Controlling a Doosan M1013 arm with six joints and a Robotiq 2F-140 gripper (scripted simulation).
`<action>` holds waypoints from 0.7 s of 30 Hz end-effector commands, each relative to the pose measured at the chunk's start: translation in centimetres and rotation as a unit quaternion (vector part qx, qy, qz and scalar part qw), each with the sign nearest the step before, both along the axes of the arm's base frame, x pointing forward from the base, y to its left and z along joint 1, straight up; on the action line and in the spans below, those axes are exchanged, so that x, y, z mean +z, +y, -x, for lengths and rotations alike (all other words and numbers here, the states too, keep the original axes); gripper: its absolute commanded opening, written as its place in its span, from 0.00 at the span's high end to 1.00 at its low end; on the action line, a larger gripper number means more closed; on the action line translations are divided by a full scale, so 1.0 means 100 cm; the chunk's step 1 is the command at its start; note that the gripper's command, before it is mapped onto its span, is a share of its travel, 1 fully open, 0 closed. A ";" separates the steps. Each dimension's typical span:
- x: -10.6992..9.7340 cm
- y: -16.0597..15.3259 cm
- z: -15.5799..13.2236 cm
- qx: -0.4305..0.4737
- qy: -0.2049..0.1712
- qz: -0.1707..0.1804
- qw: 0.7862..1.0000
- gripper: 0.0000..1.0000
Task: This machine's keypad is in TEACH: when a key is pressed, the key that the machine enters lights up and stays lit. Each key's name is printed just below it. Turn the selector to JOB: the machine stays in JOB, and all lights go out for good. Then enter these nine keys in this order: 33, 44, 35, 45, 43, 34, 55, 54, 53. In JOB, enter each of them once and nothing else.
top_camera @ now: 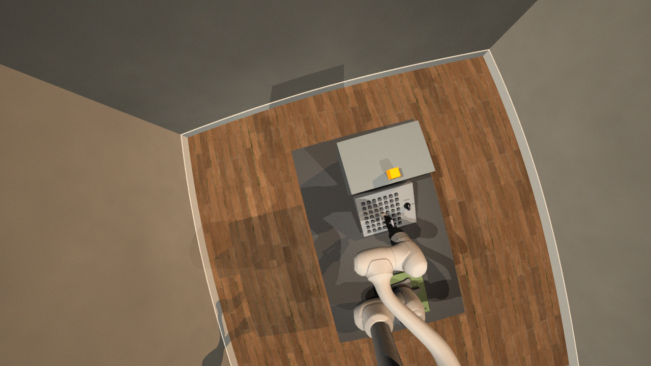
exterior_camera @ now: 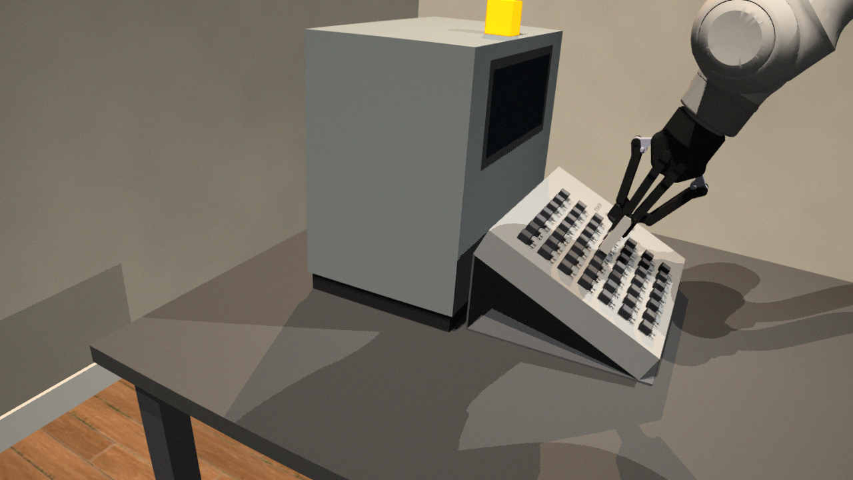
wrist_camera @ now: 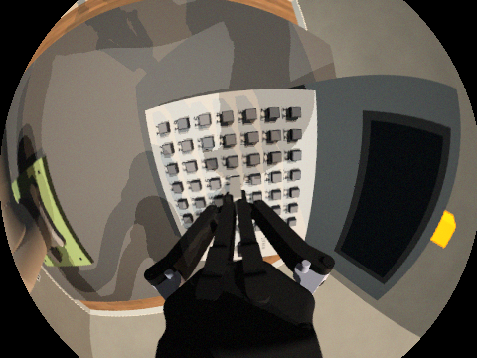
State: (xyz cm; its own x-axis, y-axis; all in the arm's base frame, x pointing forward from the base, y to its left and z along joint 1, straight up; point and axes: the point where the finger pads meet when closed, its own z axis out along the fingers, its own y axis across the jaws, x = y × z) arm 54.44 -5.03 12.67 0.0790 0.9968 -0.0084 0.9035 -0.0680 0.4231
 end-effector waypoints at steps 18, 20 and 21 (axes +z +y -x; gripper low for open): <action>-0.010 0.002 -0.004 0.001 0.000 -0.002 1.000 1.00; -0.010 0.002 -0.004 0.001 0.000 -0.002 1.000 1.00; -0.010 0.002 -0.004 0.001 0.000 -0.002 1.000 1.00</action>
State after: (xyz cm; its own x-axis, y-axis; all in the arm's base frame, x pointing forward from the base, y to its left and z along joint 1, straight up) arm 54.82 -5.06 11.85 0.0789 0.9968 -0.0082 0.9038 -0.0681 0.4224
